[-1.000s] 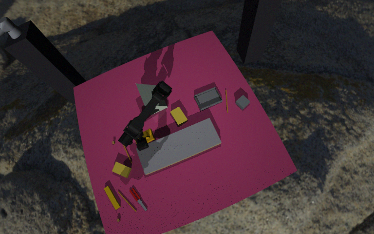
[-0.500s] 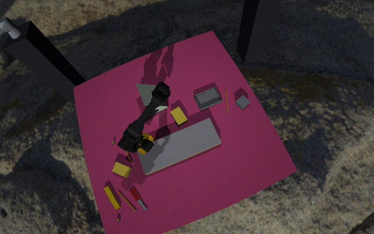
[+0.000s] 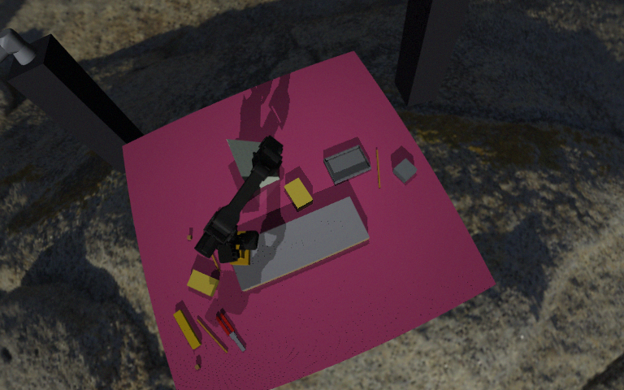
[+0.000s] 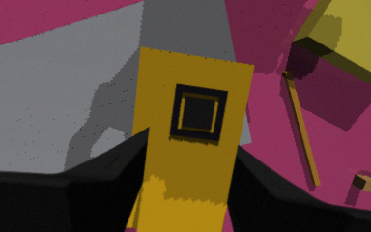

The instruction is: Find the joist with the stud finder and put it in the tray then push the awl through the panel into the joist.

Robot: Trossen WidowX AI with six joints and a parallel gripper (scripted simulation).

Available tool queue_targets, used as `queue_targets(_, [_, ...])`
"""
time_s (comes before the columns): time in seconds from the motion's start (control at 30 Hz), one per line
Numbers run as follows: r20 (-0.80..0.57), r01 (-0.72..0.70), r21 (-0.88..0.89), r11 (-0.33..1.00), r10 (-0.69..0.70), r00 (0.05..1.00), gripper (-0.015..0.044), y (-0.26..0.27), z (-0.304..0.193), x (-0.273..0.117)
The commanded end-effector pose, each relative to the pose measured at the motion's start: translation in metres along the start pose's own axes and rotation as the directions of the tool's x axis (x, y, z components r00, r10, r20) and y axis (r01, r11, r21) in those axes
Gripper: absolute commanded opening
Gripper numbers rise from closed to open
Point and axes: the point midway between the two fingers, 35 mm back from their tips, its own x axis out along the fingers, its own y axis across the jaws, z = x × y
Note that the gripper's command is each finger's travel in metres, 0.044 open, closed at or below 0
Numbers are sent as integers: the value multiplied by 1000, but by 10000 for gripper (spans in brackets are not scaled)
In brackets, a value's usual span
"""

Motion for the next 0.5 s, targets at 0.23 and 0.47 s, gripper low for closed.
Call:
queue_targets(0.23, [66,-19,-400,916,49,997,0,8,25,-1])
queue_targets(0.47, [67,-19,-406,914,50,997,0,8,25,3])
